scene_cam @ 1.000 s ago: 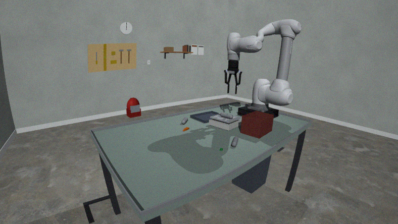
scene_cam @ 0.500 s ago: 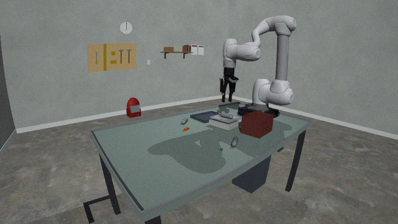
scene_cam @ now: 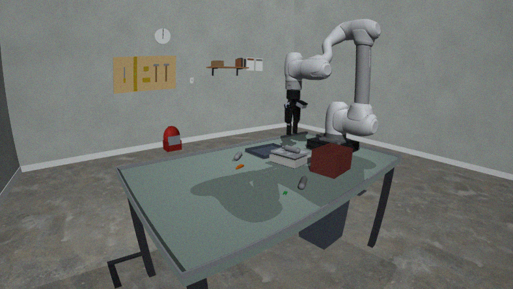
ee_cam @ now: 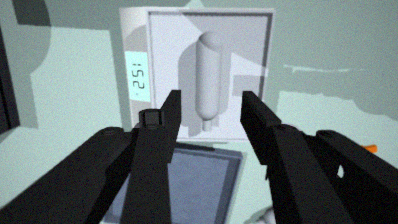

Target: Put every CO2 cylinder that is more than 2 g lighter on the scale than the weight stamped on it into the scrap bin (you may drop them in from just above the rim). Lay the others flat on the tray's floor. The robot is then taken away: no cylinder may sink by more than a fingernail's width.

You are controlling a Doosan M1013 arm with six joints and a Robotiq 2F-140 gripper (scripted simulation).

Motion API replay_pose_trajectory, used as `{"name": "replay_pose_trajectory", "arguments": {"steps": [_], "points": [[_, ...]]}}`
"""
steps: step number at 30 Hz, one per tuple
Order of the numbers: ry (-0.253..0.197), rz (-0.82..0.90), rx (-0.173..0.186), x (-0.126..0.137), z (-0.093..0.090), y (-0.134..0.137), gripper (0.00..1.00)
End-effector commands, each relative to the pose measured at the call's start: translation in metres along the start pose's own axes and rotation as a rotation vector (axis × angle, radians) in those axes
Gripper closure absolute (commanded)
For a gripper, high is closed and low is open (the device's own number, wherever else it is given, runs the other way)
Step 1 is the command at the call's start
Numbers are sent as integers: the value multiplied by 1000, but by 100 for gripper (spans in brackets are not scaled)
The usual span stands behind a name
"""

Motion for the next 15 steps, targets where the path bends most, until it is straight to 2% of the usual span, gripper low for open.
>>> {"name": "replay_pose_trajectory", "arguments": {"steps": [1, 13, 15], "points": [[1, 0, 1, 0, -8, 0, 59], [1, 0, 1, 0, -61, 0, 59], [1, 0, 1, 0, -61, 0, 59]]}}
Point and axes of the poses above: the point where the finger pads meet when closed, its own z axis back along the fingers, its own y axis across the jaws, x = y × z, the point moved 2 cm from there along z, back along the fingers, and after that the axes turned 10 degrees about -z, right-handed, at the moved point
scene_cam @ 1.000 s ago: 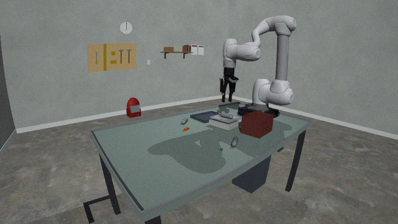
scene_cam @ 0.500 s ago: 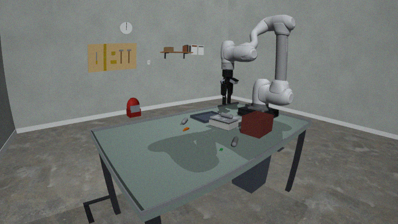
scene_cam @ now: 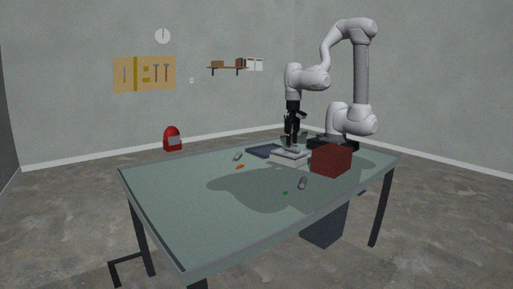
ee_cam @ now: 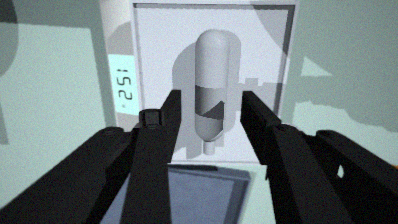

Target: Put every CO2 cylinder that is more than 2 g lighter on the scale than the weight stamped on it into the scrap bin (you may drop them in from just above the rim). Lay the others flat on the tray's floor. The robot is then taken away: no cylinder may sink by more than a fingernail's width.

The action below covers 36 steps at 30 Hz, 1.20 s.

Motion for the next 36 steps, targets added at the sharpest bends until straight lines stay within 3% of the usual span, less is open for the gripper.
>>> {"name": "replay_pose_trajectory", "arguments": {"steps": [1, 12, 29, 30, 36], "points": [[0, 0, 2, 0, -7, 1, 59], [0, 0, 2, 0, -35, 1, 59], [0, 0, 2, 0, -38, 1, 59], [0, 0, 2, 0, -38, 1, 90], [0, 0, 2, 0, -38, 1, 90]]}}
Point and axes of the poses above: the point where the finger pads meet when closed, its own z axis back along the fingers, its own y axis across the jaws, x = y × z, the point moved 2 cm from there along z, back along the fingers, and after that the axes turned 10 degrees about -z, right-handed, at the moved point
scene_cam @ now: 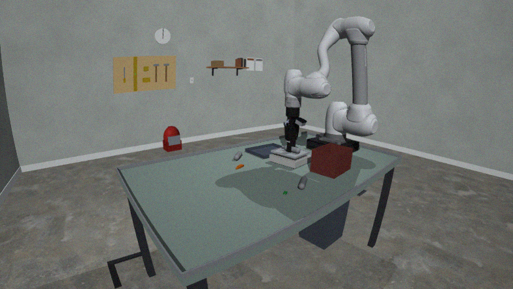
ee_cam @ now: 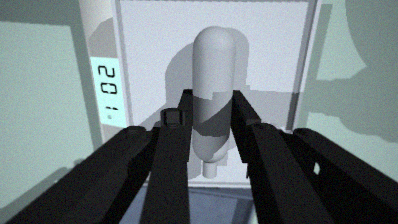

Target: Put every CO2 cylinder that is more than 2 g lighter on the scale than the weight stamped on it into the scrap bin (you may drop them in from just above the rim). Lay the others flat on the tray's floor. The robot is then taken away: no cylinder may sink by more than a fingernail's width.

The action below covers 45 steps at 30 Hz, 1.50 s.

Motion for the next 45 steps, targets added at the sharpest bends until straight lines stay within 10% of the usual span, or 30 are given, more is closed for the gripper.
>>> {"name": "replay_pose_trajectory", "arguments": {"steps": [1, 15, 29, 45], "points": [[0, 0, 1, 0, 0, 0, 90], [0, 0, 1, 0, 26, 0, 90], [0, 0, 1, 0, 104, 0, 90], [0, -5, 1, 8, 109, 0, 90]]}}
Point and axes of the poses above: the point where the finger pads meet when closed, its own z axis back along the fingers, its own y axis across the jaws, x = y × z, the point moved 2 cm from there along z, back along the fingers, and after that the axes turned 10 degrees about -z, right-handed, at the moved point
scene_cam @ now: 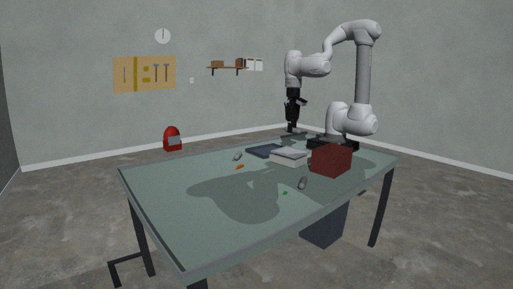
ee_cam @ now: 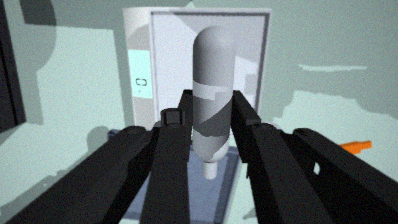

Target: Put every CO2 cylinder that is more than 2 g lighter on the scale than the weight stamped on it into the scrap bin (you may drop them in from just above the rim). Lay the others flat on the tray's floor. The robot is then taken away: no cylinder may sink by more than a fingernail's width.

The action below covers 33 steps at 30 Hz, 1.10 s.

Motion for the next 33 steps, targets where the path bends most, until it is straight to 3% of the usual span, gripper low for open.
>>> {"name": "replay_pose_trajectory", "arguments": {"steps": [1, 2, 4, 8, 19, 27, 33], "points": [[0, -9, 1, 16, 1, -2, 90], [0, -16, 1, 29, 1, -4, 90], [0, -16, 1, 29, 1, -4, 90], [0, -64, 1, 104, 1, -24, 90], [0, -142, 1, 223, 0, -92, 90], [0, -142, 1, 226, -6, -93, 90], [0, -142, 1, 226, -30, -93, 90]]}}
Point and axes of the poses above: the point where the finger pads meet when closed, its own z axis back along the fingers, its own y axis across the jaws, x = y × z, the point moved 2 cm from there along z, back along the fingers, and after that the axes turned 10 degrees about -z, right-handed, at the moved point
